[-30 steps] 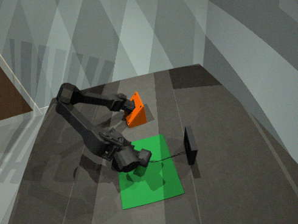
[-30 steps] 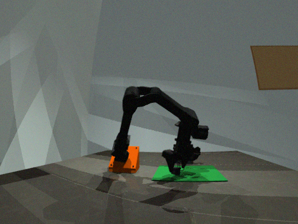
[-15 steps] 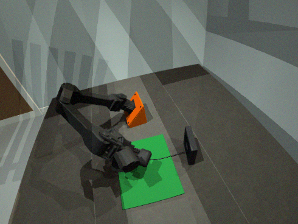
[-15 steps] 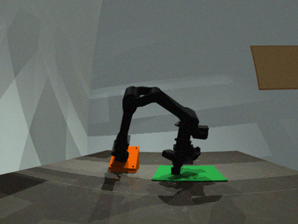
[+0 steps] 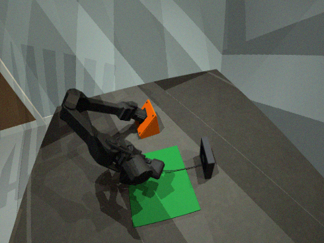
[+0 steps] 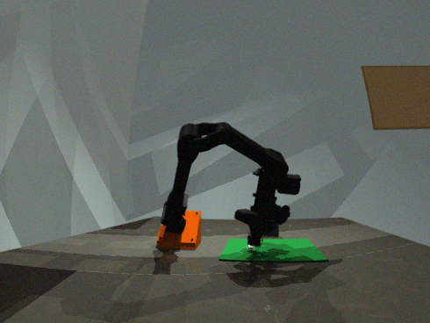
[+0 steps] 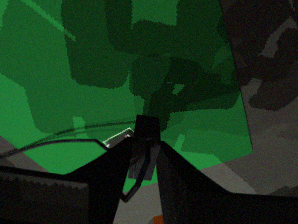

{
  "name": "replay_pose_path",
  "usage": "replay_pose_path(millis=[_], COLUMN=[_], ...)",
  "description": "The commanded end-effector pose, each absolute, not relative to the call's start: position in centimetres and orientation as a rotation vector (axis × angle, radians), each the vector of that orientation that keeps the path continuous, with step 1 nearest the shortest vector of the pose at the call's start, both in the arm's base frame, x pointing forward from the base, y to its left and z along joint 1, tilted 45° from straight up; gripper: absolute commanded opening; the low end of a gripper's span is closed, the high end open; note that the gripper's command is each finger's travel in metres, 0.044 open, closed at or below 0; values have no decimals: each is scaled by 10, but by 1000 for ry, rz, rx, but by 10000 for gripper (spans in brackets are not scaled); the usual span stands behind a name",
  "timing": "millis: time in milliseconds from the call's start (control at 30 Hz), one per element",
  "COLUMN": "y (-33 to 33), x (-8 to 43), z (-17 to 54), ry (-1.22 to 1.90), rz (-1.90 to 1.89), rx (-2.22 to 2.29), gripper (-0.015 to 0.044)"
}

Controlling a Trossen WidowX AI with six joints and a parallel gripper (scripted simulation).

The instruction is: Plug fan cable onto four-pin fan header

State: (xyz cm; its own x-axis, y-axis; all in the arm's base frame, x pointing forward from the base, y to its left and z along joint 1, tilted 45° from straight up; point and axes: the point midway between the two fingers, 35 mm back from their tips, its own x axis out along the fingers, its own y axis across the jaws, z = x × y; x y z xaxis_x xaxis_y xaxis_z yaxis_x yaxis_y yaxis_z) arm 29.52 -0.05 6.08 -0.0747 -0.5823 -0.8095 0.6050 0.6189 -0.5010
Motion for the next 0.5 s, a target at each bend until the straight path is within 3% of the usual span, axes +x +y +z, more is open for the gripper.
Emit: replay_pose_path(millis=[0,467], y=[10,42], x=[295,289], z=[70,102], ry=[1321,1322], rz=[-975,-974], rx=[28,25], gripper=[0,0])
